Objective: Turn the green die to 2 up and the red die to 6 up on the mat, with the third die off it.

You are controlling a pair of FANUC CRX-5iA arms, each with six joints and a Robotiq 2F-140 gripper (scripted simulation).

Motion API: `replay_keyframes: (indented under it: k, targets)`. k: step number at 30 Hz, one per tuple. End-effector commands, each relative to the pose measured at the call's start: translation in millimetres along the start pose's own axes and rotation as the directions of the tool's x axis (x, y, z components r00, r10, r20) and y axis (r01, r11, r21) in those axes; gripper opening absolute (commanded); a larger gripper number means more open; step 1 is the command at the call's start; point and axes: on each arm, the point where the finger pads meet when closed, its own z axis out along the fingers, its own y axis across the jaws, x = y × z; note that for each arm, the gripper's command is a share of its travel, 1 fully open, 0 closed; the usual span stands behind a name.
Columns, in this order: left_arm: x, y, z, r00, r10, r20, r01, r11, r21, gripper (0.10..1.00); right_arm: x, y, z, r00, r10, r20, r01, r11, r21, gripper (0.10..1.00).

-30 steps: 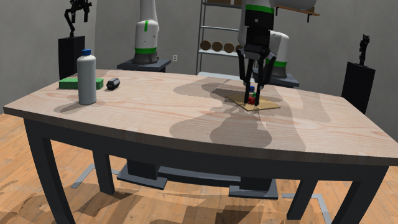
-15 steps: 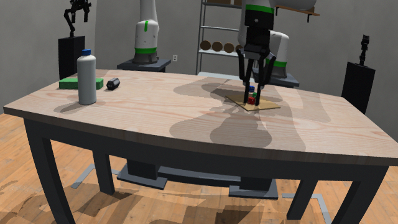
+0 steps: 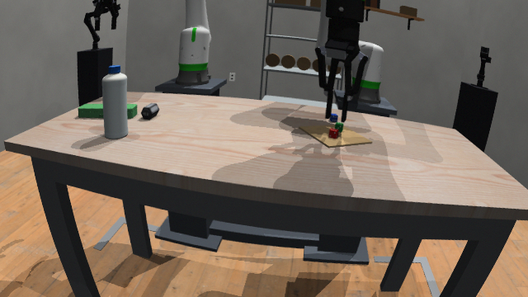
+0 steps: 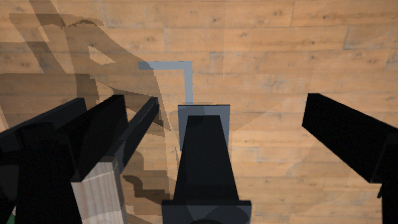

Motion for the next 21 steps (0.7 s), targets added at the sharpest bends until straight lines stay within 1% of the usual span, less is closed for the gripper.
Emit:
replay_keyframes:
  k: [1, 4, 7, 10, 15, 16, 21]
  targets:
    - [1, 0, -19, 1.000, 0.000, -0.002, 0.000, 1.000, 0.000, 0.291, 0, 0, -1, 1.000, 0.000, -0.002, 0.000, 1.000, 0.000, 1.000]
    - [1, 0, -32, 1.000, 0.000, -0.002, 0.000, 1.000, 0.000, 0.291, 0, 0, -1, 1.000, 0.000, -0.002, 0.000, 1.000, 0.000, 1.000]
    - [1, 0, -41, 1.000, 0.000, -0.002, 0.000, 1.000, 0.000, 0.291, 0, 0, -1, 1.000, 0.000, -0.002, 0.000, 1.000, 0.000, 1.000]
    - [1, 0, -46, 1.000, 0.000, -0.002, 0.000, 1.000, 0.000, 0.291, 0, 0, -1, 1.000, 0.000, -0.002, 0.000, 1.000, 0.000, 1.000]
    - [1, 0, -47, 1.000, 0.000, -0.002, 0.000, 1.000, 0.000, 0.291, 0, 0, -1, 1.000, 0.000, -0.002, 0.000, 1.000, 0.000, 1.000]
    - [1, 0, -47, 1.000, 0.000, -0.002, 0.000, 1.000, 0.000, 1.000, 0, 0, -1, 1.000, 0.000, -0.002, 0.000, 1.000, 0.000, 1.000]
    - [1, 0, -47, 1.000, 0.000, -0.002, 0.000, 1.000, 0.000, 1.000, 0, 0, -1, 1.000, 0.000, -0.002, 0.000, 1.000, 0.000, 1.000]
